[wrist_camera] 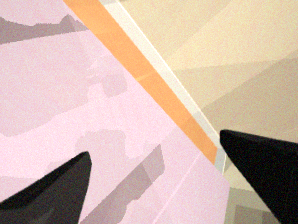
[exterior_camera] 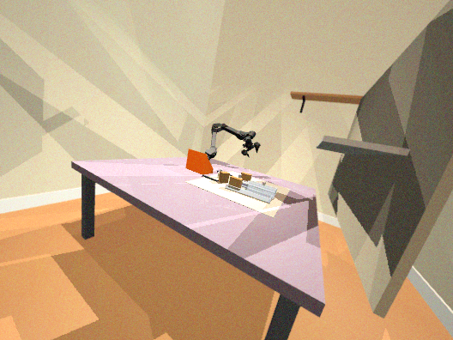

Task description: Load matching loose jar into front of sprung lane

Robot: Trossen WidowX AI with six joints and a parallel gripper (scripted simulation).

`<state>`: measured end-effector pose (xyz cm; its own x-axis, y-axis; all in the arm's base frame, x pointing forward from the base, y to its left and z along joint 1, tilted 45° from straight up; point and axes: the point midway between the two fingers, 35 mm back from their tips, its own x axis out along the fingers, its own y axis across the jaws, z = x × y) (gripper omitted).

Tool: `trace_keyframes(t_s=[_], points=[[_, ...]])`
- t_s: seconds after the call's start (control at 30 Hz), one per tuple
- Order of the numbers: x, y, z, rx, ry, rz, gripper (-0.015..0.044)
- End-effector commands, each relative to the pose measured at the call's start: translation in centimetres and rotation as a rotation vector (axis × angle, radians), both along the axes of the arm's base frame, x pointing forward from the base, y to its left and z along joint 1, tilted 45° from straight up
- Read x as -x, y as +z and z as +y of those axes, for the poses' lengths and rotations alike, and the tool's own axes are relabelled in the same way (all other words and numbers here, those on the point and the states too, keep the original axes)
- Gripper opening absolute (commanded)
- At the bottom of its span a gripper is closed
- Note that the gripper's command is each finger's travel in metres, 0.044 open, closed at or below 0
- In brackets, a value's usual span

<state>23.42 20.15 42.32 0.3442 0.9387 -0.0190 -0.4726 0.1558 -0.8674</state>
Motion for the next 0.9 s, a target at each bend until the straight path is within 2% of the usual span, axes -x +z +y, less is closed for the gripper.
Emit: trace_keyframes(t_s=[0.0,0.23,0.43,0.63,0.87], points=[[-4.5,-5.0,-2.7,0.048,-0.149,0.212,0.044],[-9.2,-14.0,-9.1,0.092,-0.4,0.601,0.044],[-9.8,-22.1,-15.8,0.082,-0.616,0.979,0.044],[-7.0,-29.4,-22.0,0.017,-0.806,1.388,0.044],[-0.2,-35.8,-26.7,-0.145,-0.945,1.912,0.044]])
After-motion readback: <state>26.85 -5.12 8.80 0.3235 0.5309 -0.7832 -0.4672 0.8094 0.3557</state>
